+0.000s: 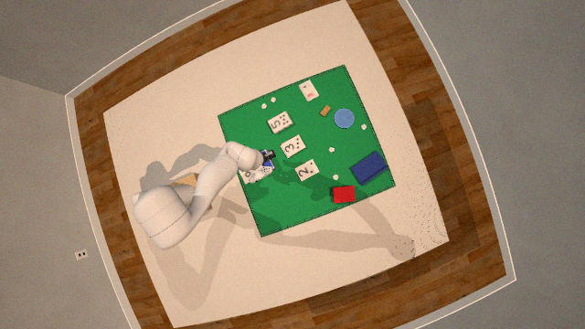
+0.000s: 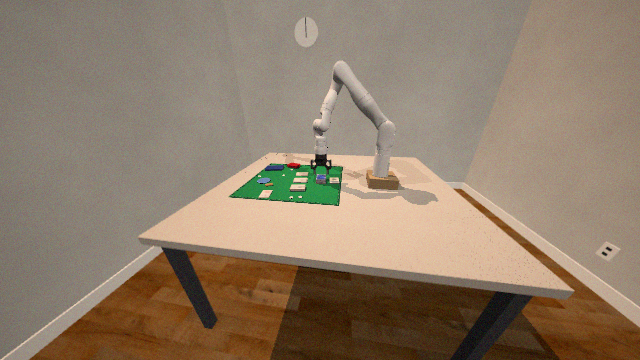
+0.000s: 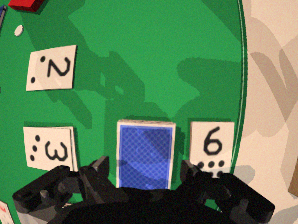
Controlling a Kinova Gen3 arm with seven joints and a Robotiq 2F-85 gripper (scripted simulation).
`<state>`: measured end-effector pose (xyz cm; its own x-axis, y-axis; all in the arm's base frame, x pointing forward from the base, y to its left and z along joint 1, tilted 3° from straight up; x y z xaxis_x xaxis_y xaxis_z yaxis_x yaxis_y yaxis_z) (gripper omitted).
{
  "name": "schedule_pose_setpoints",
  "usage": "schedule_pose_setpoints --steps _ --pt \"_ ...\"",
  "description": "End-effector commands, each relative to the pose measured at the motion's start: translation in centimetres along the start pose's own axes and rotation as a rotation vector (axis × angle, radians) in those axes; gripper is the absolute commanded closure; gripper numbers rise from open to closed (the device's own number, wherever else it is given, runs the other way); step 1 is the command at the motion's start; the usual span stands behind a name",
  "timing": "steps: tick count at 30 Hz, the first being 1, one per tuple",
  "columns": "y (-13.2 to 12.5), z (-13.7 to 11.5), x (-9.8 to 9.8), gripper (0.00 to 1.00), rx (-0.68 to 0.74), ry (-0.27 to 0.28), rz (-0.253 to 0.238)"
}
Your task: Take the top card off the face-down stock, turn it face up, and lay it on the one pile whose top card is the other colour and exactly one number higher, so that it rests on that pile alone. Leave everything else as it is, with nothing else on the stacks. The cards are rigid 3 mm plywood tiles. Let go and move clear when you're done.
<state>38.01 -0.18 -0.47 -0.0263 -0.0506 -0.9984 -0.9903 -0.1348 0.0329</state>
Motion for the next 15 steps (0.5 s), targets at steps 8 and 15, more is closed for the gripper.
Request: schedule_pose_setpoints --steps 8,15 --pt "-0.05 0.00 0.01 0.15 0.000 0.000 -0.002" --pt "-0.06 -0.01 0.19 0.15 0.000 0.000 -0.002"
Point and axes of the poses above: the point where the finger pads meet when closed, its own x axis out along the fingers, its own y axis across the jaws, z = x × y, the point moved 1 cm from there along -x, back along the fingers, and after that the axes turned 4 degrees about -x, right-handed, at the moved point
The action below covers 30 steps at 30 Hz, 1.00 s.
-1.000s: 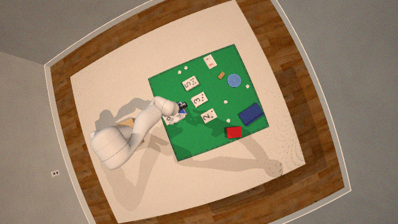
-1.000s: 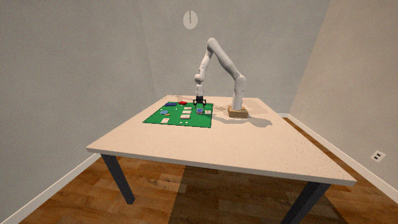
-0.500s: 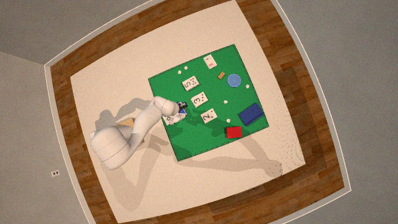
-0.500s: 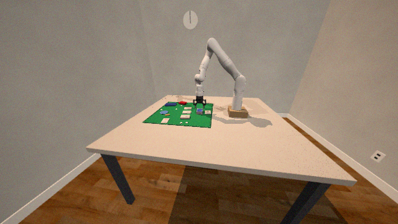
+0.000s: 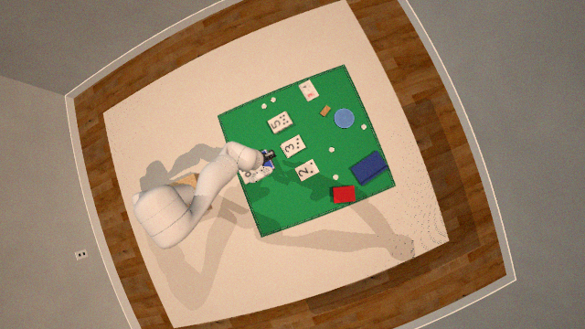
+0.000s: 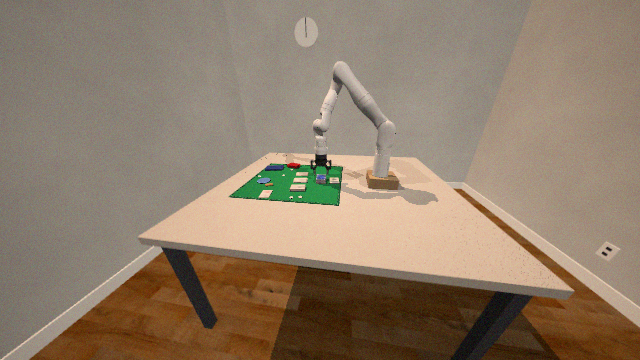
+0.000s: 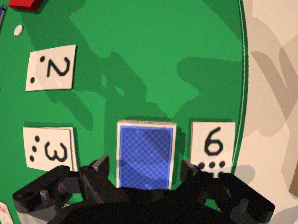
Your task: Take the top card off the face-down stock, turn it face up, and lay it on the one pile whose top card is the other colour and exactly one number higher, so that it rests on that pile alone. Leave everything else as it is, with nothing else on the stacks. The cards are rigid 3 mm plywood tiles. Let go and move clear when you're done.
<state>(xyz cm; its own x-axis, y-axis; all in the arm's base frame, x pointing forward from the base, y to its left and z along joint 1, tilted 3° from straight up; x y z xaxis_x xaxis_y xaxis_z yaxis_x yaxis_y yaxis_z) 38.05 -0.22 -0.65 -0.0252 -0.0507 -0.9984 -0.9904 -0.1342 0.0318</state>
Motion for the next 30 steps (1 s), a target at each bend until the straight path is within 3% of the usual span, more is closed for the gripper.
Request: schedule_pose_setpoints --steps 1,30 --pt "-0.03 0.03 0.07 0.15 -0.001 0.000 -0.001" --pt "-0.07 0.02 0.96 0.15 -0.001 0.000 -0.001"
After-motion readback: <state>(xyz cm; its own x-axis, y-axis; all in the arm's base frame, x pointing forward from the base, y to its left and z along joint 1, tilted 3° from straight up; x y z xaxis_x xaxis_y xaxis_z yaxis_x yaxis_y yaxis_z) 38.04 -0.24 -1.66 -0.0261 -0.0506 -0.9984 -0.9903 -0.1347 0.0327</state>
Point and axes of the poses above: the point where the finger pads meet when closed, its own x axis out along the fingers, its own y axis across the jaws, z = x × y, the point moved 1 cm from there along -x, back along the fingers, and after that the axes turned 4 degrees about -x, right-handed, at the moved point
